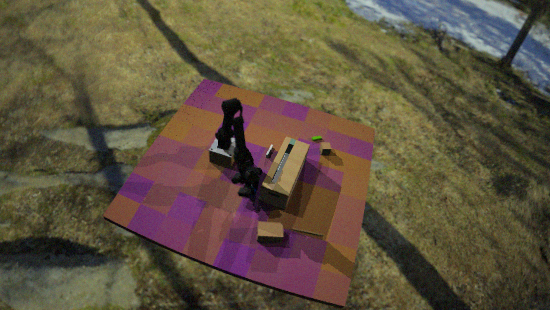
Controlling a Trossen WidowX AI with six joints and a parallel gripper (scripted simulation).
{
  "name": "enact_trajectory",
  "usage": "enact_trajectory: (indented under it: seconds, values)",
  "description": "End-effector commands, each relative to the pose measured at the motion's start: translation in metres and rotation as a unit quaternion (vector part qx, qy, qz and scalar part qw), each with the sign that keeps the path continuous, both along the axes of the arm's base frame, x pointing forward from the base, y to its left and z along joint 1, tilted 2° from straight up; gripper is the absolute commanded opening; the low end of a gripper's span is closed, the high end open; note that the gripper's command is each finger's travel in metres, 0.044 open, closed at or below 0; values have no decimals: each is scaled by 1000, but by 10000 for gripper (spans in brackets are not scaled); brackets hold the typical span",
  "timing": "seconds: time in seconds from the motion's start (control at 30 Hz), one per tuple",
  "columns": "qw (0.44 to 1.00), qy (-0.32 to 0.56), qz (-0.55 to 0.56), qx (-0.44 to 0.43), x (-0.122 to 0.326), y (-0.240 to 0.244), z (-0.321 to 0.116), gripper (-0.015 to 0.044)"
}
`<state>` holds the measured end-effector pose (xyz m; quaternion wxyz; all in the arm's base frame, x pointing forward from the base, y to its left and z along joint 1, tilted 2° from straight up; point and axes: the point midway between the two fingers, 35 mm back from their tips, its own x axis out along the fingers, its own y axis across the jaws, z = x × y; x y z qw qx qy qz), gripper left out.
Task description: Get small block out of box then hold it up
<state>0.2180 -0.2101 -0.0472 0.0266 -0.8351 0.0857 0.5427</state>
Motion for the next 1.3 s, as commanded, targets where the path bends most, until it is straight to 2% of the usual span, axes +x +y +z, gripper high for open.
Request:
enact_trajectory:
  seconds: [0.0, 0.33, 0.5, 1.27]
  values:
    - [1000, -2, 2, -2, 2, -1, 13, 0]
    - [1000, -2, 0, -3, 1, 2, 58, 0]
    - [1000, -2, -6, -3, 1, 3, 64, 0]
    - [982, -43, -181, -2, -4, 44, 140, 0]
